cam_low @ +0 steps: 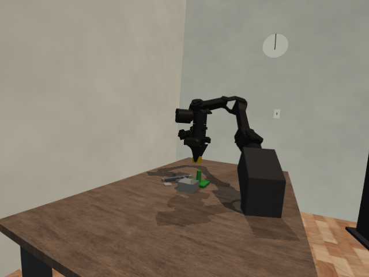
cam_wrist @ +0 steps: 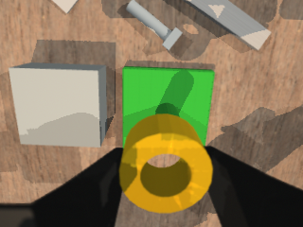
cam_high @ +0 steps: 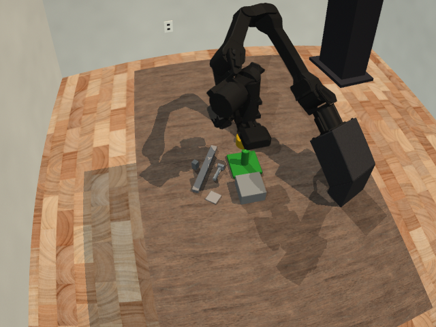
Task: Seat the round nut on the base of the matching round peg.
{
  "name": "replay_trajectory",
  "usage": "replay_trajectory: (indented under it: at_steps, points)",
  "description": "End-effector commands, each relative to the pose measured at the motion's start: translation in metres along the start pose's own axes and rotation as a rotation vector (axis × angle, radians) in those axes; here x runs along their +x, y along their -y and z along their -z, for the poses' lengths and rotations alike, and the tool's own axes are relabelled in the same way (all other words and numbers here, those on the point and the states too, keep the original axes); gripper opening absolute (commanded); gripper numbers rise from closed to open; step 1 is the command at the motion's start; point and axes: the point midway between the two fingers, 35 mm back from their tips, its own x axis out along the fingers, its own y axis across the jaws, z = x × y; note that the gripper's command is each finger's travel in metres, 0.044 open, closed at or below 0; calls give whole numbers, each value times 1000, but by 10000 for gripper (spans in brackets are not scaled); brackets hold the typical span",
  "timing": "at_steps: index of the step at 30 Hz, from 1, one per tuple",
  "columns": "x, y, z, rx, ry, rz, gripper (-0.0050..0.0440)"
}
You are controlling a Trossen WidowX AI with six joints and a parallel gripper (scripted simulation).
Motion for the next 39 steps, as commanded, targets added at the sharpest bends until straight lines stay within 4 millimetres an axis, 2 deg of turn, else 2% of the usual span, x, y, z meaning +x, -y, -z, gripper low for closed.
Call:
replay_trajectory:
  at_steps: [1, 11, 25, 39]
  points:
    - [2, 9, 8, 51, 10, 0, -50]
    - [8, 9, 9, 55, 9, -1, -50]
    - [30, 10, 8, 55, 10, 1, -50]
    - [31, 10, 8, 55, 10, 1, -50]
